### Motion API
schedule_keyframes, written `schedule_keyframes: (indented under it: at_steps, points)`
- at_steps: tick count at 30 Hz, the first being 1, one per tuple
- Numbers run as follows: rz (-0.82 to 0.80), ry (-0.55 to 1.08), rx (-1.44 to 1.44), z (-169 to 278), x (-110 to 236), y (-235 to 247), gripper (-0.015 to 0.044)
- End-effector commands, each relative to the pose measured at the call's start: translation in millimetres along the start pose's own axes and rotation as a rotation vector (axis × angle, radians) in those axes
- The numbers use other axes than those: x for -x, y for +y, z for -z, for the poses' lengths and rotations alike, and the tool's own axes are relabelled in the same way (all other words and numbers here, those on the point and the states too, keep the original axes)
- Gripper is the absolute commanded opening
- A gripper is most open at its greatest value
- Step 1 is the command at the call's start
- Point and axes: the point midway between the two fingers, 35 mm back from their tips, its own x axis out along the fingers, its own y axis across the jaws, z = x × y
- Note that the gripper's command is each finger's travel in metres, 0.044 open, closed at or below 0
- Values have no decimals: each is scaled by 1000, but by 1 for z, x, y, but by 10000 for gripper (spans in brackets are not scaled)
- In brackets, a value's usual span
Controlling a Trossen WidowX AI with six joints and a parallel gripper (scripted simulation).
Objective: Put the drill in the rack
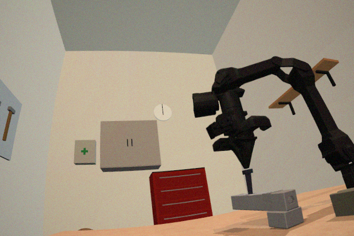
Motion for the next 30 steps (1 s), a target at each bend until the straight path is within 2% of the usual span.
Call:
schedule_keyframes:
  at_steps: [1,30]
  points:
    - [1,1,-9,2,-5,-1,0]
    - [1,1,-9,0,-16,-2,0]
